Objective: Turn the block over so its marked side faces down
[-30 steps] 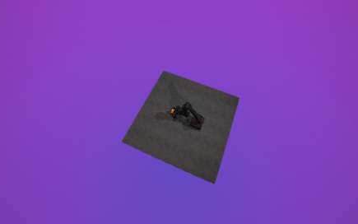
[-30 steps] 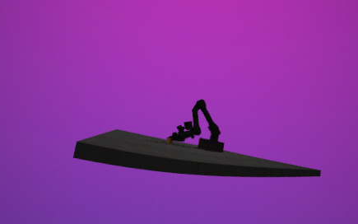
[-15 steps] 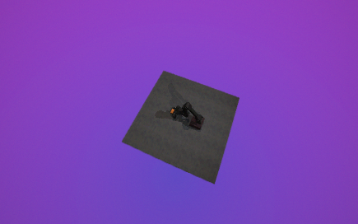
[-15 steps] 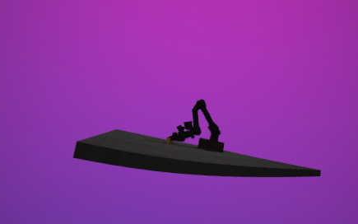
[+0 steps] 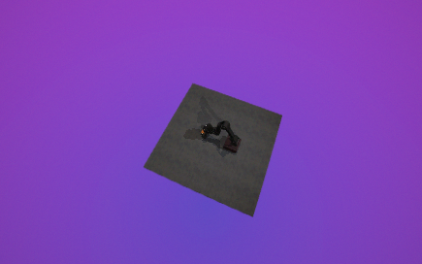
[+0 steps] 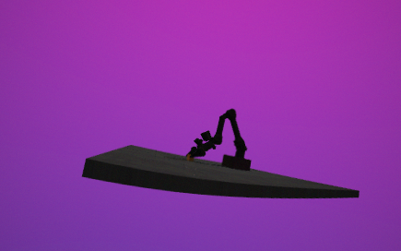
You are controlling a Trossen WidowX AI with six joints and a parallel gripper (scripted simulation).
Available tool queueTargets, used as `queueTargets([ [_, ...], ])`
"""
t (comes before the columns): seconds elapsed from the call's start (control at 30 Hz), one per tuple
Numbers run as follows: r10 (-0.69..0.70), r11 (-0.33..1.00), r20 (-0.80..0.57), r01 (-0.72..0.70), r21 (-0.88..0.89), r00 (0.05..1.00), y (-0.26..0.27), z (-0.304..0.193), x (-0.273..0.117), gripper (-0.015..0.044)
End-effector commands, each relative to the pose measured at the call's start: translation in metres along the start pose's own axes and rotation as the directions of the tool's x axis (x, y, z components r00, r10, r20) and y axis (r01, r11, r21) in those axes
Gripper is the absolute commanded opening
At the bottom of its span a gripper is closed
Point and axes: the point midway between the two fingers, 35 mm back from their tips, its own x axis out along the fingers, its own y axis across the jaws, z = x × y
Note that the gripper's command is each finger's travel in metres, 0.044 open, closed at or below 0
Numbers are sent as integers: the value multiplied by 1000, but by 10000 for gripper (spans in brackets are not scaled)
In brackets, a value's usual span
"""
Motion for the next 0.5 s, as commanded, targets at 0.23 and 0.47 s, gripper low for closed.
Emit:
queueTargets([
  [0.23, -1, 1000, -351, -2, -10, 936, 2, 40, -66, 440],
  [0.47, -1, 1000, -351, -2, -10, 936, 2, 40, -66, 440],
])
